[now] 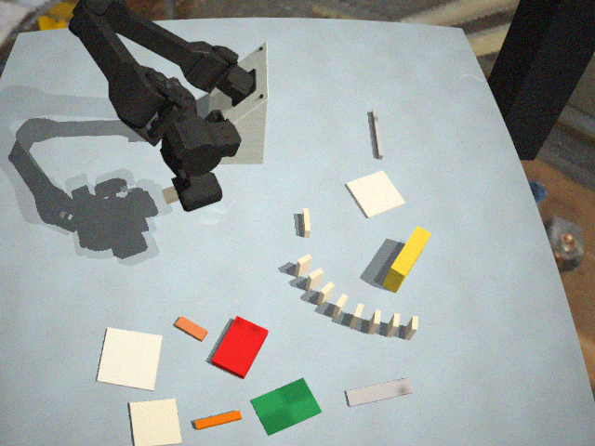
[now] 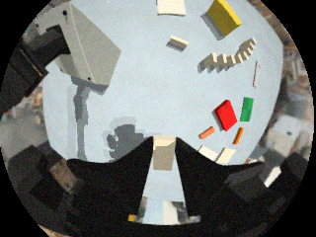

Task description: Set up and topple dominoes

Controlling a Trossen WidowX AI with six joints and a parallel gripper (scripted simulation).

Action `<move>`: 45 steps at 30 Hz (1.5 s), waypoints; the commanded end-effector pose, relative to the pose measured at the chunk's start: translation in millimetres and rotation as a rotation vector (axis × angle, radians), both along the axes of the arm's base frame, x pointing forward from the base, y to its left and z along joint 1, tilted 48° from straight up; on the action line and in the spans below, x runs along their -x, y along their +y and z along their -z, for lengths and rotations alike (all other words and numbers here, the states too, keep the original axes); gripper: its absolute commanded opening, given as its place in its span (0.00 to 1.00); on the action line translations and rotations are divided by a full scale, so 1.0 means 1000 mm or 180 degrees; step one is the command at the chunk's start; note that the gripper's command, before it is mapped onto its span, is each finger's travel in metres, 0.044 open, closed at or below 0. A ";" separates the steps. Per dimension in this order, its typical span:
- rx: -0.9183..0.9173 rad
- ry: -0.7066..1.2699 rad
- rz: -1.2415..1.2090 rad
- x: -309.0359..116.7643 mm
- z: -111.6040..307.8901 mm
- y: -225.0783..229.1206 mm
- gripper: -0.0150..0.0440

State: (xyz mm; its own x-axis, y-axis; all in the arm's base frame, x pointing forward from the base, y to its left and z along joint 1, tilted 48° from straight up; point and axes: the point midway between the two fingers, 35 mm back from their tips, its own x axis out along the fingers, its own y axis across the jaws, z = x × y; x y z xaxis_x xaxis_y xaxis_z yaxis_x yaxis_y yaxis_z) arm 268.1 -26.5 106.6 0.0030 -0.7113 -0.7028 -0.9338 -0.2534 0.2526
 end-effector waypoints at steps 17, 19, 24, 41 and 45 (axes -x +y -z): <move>0.0095 -0.4400 0.4191 0.081 -0.075 -0.076 0.44; 0.0096 -0.4431 0.4220 0.082 -0.076 -0.076 0.44; 0.0096 -0.4431 0.4220 0.082 -0.076 -0.076 0.44; 0.0065 -0.4199 0.4317 0.087 -0.067 -0.078 0.44; -0.0020 -0.3838 0.4463 0.094 -0.054 -0.078 0.44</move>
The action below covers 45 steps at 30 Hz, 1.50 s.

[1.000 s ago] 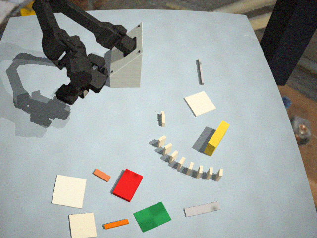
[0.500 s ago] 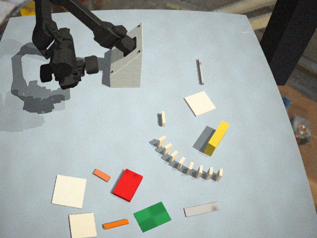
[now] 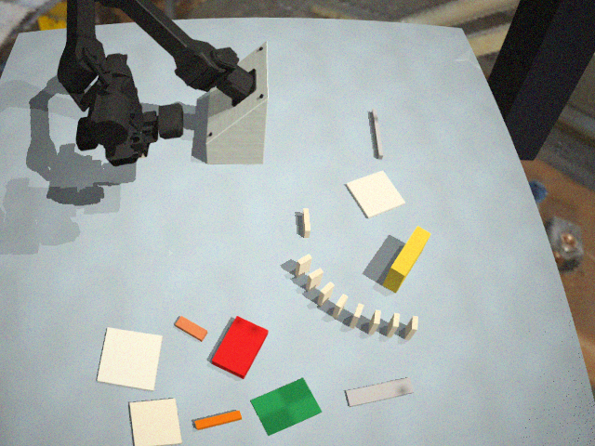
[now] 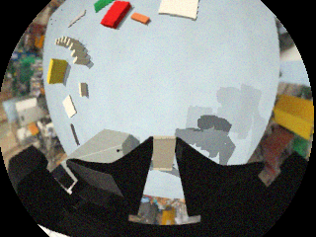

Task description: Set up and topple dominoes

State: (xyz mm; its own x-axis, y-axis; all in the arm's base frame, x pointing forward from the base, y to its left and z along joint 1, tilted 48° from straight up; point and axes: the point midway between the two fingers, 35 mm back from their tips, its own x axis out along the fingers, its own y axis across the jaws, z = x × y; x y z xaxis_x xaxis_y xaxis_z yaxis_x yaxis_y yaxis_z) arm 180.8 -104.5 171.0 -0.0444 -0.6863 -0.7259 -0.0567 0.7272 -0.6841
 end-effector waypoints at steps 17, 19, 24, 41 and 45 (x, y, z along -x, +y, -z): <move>-0.1533 0.0498 -0.0271 0.031 0.057 0.009 0.44; -0.1681 0.0495 -0.0324 0.033 0.061 0.010 0.44; -0.2037 0.0442 -0.0475 0.036 0.070 0.015 0.44; -0.2966 -0.0154 -0.1166 0.034 0.088 0.030 0.44; -0.3092 -0.0374 -0.1362 0.032 0.089 0.032 0.44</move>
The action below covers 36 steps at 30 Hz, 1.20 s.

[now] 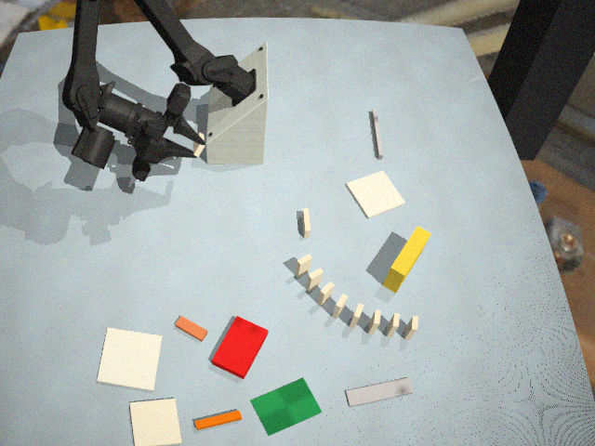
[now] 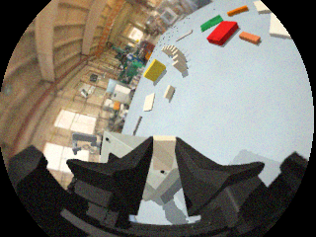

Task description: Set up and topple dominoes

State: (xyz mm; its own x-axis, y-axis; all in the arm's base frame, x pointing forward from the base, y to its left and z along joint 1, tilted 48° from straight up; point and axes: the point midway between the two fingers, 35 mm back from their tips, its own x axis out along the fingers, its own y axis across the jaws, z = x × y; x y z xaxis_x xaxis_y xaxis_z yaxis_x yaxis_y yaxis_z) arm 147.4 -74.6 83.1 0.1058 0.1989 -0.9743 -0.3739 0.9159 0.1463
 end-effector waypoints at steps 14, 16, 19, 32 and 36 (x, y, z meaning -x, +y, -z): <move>-0.0419 -0.1274 -0.0347 -0.013 -0.003 0.001 0.44; -0.0415 -0.1437 -0.0380 -0.015 -0.004 -0.001 0.44; -0.0407 -0.1688 -0.0425 -0.017 -0.007 -0.002 0.44; -0.0122 -0.2819 -0.0564 -0.023 -0.025 -0.015 0.44; 0.0061 -0.3161 -0.0593 -0.023 -0.032 -0.020 0.44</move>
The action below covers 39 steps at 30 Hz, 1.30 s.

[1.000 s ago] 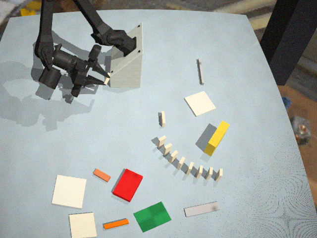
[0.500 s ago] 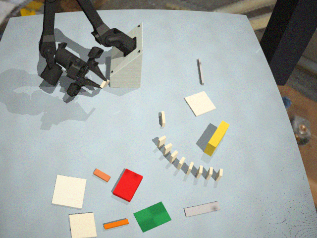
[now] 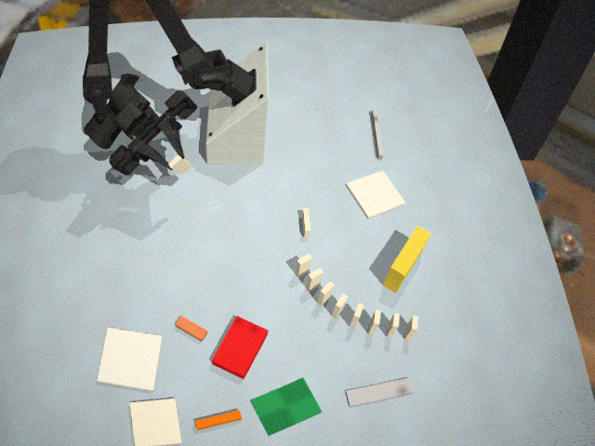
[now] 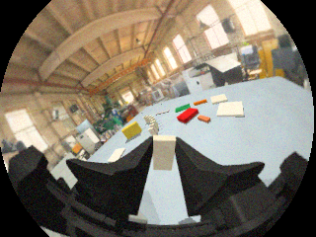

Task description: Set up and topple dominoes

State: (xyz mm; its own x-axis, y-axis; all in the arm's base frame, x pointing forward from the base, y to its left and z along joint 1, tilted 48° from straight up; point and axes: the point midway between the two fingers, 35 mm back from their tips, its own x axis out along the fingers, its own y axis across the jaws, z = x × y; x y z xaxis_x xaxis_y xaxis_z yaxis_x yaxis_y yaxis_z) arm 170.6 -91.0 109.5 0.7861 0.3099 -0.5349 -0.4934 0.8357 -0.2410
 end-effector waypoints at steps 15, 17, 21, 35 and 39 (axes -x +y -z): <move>0.0952 -0.1569 0.0401 0.011 -0.037 -0.028 0.44; 0.1095 -0.1719 0.0470 0.014 -0.042 -0.032 0.44; 0.1349 -0.1958 0.0595 0.019 -0.049 -0.037 0.44; 0.1363 -0.1970 0.0602 0.019 -0.049 -0.038 0.44; 0.1363 -0.1970 0.0602 0.019 -0.049 -0.038 0.44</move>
